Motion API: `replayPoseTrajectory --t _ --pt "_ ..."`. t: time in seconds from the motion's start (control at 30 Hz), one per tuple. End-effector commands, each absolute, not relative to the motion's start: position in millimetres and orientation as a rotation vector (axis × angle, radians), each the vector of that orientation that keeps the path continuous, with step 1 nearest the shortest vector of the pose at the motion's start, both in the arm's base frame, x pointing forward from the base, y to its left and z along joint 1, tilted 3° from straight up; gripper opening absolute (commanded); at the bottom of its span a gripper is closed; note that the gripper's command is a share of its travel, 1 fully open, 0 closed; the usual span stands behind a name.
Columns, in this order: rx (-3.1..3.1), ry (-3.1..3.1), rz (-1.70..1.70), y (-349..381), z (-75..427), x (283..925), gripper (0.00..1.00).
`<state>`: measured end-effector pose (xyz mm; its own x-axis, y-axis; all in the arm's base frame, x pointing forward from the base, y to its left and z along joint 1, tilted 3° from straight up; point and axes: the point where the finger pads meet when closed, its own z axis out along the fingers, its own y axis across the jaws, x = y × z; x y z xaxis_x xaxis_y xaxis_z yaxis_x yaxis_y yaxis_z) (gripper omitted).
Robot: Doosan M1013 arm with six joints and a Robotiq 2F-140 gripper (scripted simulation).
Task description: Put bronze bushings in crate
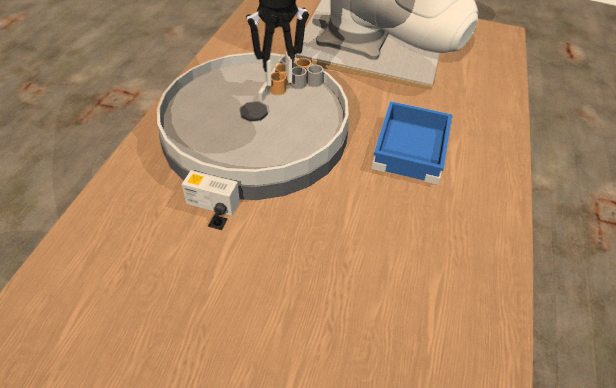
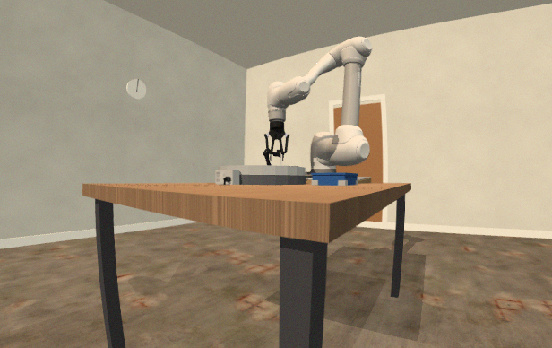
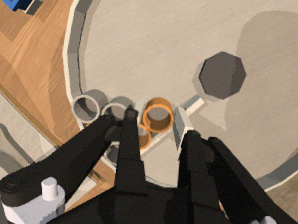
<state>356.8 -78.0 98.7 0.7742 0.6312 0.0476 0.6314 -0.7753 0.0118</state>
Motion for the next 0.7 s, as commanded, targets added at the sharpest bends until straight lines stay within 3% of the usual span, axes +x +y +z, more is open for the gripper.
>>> replayPoseTrajectory --t 0.0,0.33,0.37,0.67 --pt "-2.954 -1.051 -0.077 -78.0 98.7 356.8 0.28" --pt "-2.954 -1.051 -0.077 -78.0 98.7 356.8 0.28" --pt "-2.954 -1.051 -0.077 -78.0 98.7 356.8 0.0" --pt "-2.954 -1.051 -0.077 -78.0 98.7 356.8 0.0"
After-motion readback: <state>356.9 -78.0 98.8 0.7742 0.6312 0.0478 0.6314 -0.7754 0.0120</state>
